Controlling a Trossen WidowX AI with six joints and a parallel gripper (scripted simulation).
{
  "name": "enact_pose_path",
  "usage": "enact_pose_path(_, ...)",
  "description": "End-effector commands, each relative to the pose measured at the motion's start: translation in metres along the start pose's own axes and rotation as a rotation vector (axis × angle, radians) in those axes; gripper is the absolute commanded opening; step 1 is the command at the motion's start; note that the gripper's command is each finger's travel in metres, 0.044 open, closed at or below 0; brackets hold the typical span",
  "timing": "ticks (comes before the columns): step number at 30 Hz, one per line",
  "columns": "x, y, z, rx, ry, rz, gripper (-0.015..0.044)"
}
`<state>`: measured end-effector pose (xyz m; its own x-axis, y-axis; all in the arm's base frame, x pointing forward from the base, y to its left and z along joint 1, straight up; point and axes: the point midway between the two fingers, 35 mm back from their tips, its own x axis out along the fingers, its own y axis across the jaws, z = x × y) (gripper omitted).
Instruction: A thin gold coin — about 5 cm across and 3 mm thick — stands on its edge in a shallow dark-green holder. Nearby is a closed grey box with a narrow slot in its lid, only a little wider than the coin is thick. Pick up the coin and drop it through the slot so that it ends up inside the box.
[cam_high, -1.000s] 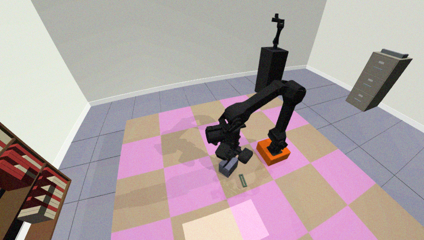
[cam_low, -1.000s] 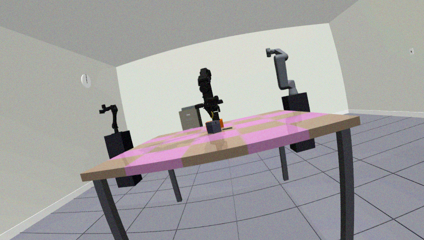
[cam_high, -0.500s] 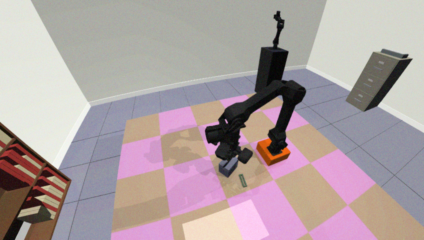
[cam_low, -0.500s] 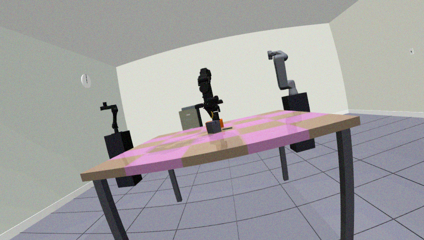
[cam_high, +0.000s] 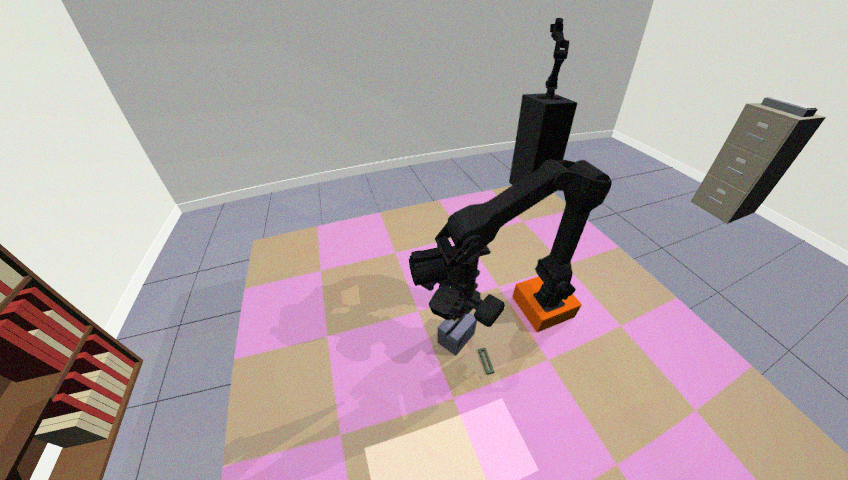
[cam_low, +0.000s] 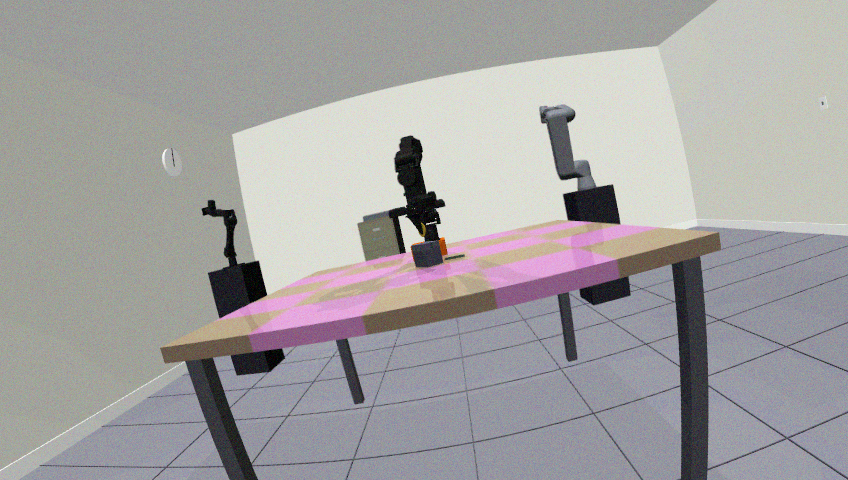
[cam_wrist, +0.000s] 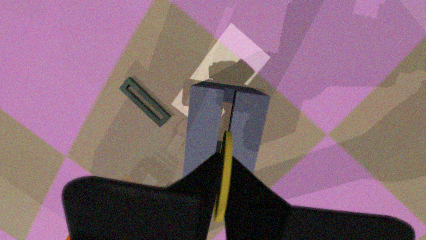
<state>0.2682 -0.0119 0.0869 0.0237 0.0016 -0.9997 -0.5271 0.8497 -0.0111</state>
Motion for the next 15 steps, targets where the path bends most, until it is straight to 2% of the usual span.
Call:
enact_pose_path(1, 0.0003, 0.0003, 0.0, 0.001, 0.0, 0.0, 0.0)
enact_pose_path(15, 0.008, -0.0001, -0.0014, 0.001, 0.0, 0.0, 0.0)
